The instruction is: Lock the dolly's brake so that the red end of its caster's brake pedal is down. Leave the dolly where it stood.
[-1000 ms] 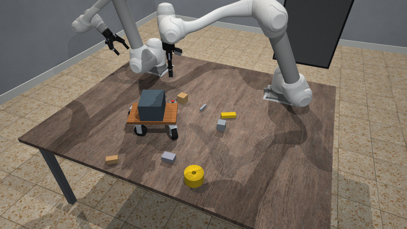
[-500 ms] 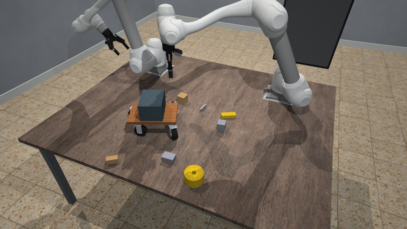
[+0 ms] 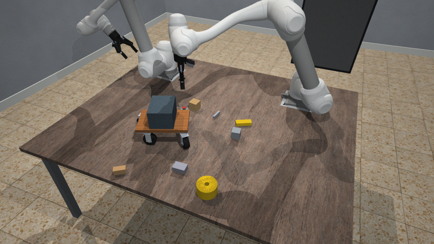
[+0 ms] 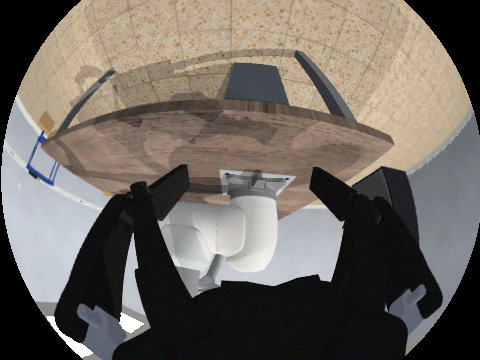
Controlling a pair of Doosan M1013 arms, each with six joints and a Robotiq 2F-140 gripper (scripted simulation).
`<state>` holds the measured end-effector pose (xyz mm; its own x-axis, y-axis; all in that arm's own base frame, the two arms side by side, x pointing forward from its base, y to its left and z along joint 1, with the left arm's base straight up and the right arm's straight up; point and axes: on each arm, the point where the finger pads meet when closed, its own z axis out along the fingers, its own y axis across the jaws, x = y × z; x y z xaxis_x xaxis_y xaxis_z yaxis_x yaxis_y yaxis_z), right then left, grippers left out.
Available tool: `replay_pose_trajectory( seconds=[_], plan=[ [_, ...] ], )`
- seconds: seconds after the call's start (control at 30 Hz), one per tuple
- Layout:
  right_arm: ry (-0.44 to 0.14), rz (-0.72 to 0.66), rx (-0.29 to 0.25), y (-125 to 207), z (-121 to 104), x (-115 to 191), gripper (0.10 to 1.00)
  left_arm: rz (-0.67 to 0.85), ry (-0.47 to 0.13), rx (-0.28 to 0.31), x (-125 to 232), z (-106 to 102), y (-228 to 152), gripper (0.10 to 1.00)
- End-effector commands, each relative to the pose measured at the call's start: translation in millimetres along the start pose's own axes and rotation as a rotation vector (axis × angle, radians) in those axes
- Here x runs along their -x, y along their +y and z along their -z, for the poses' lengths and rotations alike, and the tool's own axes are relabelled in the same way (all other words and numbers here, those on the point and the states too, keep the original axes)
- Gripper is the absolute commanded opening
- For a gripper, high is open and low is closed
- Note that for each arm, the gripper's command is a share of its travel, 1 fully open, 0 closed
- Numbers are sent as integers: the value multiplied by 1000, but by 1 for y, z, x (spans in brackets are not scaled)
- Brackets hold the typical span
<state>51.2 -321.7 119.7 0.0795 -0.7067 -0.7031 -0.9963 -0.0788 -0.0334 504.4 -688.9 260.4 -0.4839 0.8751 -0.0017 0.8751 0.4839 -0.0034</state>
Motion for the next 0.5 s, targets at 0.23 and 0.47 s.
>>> replay_pose_trajectory(
  seconds=[0.23,0.47],
  plan=[
    [-5,7,1,1,-1,3,1000,-9,3,8,0,-58,-2,99],
    [-5,7,1,1,-1,3,1000,-9,3,8,0,-96,-2,99]
  ],
)
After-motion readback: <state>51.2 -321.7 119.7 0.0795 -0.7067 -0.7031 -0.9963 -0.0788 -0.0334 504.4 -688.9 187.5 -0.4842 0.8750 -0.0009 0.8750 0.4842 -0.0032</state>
